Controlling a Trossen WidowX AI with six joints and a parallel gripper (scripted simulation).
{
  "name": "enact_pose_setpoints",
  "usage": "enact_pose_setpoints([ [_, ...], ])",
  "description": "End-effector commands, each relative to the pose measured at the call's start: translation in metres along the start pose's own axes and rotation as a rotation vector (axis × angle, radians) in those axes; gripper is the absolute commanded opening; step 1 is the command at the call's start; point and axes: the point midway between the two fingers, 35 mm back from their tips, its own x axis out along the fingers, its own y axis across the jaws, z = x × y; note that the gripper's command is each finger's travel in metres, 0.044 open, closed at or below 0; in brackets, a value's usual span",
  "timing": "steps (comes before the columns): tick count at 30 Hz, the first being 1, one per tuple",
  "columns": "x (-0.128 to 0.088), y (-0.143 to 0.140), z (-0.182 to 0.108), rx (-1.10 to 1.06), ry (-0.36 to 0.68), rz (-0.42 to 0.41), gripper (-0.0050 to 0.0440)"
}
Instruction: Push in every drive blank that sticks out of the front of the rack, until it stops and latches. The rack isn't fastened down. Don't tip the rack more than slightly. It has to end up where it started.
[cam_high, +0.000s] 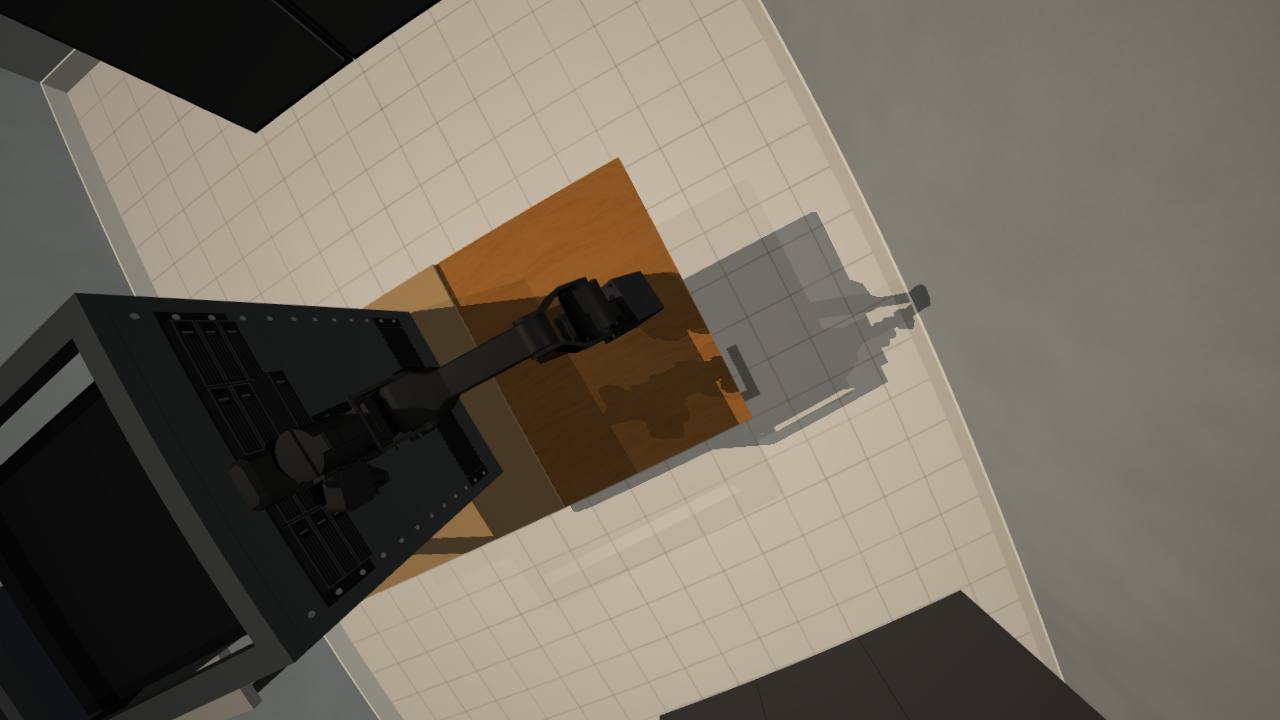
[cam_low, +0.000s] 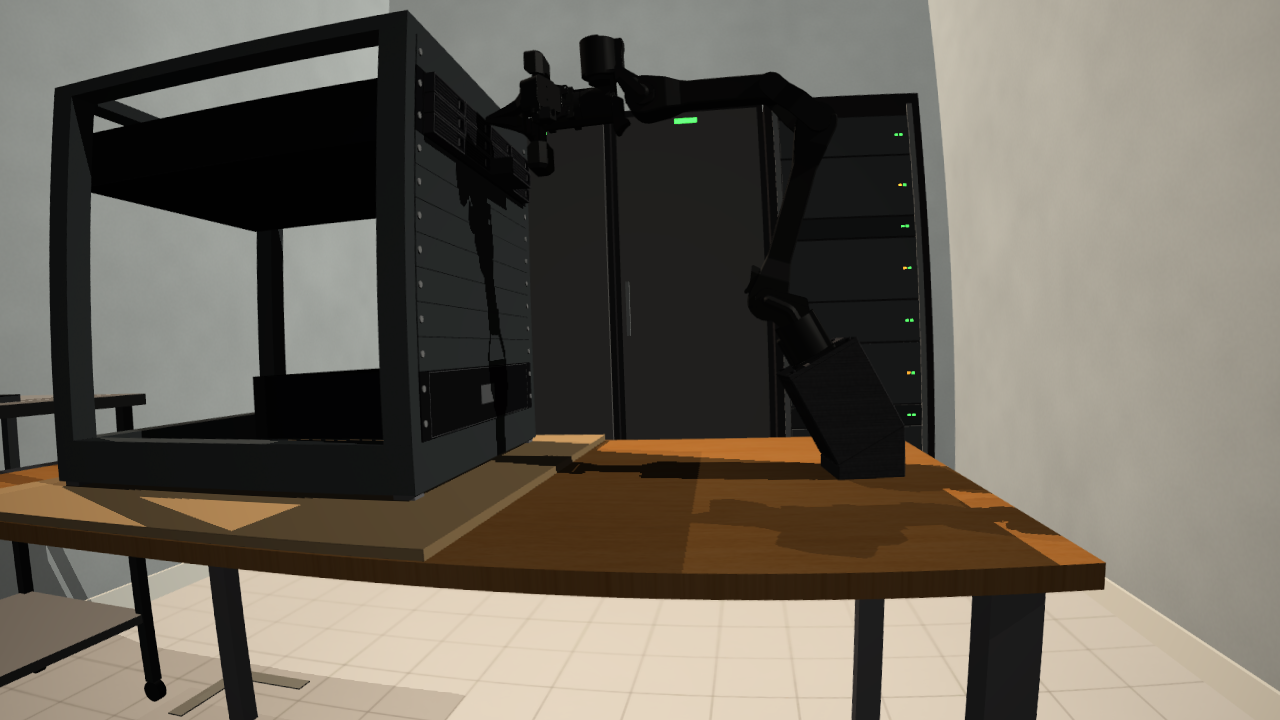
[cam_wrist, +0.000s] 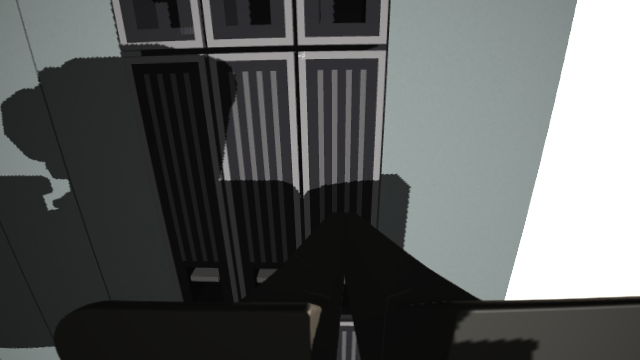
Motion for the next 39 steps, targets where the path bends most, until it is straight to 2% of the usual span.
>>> enact_pose_setpoints([
  [1, -0.0023, -0.0126, 0.0012, -0.004, -0.002, -0.029, -0.005],
  [39, 0.0034, -0.0131, 0.0012, -0.004, -0.002, -0.029, -0.005],
])
